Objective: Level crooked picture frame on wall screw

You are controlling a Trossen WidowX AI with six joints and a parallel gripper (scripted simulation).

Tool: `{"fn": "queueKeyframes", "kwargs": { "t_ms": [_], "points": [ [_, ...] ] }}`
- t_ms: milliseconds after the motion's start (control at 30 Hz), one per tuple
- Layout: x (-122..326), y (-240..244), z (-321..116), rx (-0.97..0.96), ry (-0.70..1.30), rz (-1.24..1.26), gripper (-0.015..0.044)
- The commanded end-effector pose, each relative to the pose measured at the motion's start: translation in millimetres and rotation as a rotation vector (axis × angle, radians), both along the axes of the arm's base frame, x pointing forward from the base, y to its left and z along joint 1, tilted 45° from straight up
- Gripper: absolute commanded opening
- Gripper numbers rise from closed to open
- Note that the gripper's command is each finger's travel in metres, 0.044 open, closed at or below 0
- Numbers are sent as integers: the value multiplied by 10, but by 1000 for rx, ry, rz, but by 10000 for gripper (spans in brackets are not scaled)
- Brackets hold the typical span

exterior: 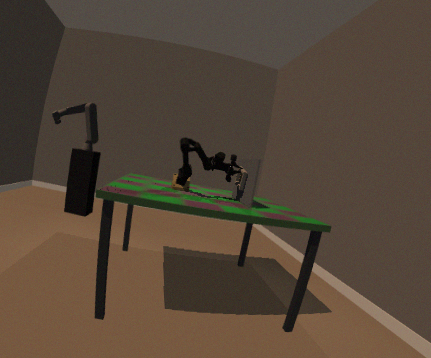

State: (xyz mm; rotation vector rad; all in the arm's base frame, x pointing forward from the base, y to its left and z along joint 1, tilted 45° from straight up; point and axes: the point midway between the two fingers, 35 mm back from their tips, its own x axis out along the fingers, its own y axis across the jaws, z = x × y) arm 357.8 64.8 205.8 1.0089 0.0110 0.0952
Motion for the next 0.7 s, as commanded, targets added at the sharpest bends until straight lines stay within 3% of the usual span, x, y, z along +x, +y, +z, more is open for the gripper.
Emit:
{"fn": "queueKeyframes", "kwargs": {
  "t_ms": [0, 667],
  "points": [
    [0, -2, -3, -23, -3, -1, 0],
    [2, -5, -12, -127, -13, -5, 0]
  ]
}}
